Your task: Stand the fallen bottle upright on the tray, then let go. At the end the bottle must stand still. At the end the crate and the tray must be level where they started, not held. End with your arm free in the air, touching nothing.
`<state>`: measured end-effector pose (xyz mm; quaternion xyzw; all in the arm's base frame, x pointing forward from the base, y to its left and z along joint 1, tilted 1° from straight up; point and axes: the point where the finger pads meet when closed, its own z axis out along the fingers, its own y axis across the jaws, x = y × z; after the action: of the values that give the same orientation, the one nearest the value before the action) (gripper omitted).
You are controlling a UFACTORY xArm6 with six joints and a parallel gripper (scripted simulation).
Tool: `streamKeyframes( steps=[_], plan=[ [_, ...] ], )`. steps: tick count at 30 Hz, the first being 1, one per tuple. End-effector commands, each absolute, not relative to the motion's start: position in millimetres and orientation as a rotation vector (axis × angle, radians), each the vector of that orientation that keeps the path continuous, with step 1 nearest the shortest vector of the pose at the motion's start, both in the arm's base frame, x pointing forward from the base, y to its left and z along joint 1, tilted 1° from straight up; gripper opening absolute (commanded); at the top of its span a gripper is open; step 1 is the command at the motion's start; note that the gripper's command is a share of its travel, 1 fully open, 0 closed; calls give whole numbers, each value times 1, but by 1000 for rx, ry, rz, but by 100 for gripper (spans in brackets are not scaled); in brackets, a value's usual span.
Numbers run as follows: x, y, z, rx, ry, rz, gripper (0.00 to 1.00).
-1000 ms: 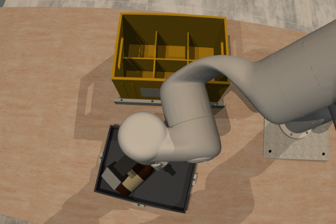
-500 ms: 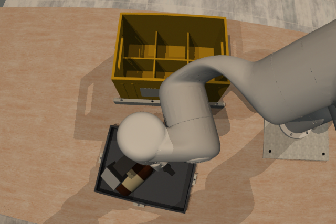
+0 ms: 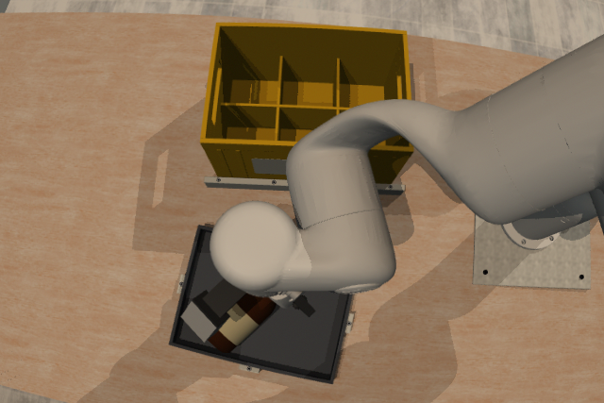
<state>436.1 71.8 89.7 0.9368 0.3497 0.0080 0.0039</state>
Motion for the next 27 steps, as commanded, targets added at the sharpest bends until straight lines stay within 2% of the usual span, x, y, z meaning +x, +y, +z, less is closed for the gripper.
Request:
streamKeyframes(
  steps=[1, 27],
  plan=[
    [437, 72, 91, 2935, 1096, 32, 65],
    [438, 72, 77, 2935, 1096, 32, 65]
  ],
)
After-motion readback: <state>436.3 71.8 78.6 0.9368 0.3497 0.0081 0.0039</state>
